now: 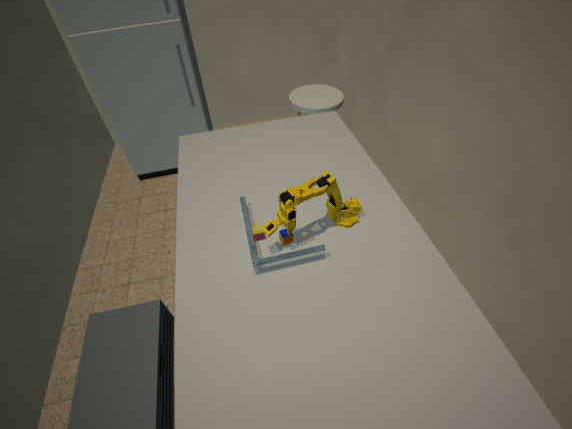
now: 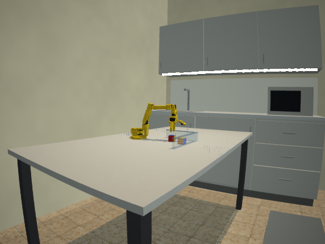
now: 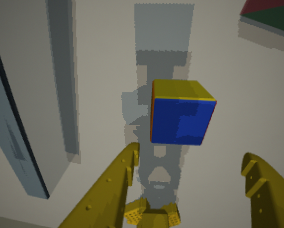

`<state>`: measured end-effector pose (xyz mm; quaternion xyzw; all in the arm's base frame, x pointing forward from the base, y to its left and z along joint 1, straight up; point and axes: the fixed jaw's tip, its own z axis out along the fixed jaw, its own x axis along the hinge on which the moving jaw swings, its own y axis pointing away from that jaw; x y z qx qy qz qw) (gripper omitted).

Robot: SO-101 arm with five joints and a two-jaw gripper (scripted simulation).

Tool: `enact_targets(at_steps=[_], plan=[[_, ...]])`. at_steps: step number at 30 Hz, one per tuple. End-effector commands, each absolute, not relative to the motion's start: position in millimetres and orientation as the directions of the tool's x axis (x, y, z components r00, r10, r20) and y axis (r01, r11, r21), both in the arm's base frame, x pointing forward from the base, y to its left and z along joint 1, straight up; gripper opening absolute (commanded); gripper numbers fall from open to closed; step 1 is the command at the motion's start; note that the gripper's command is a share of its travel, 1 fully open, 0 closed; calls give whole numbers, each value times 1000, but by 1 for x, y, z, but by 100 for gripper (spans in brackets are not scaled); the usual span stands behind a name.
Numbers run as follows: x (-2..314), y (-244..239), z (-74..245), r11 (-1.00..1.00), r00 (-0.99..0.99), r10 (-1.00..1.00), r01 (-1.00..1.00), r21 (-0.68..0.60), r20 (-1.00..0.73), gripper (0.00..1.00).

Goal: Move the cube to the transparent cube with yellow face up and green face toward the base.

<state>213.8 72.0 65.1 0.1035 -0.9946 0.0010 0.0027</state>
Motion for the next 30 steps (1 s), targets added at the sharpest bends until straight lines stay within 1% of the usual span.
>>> enact_targets(at_steps=[1, 14, 30], plan=[[219, 75, 75, 979, -978, -204, -205, 5, -53, 35], [219, 75, 72, 979, -978, -204, -205, 5, -53, 35], [222, 76, 35, 979, -977, -204, -205, 5, -53, 35]])
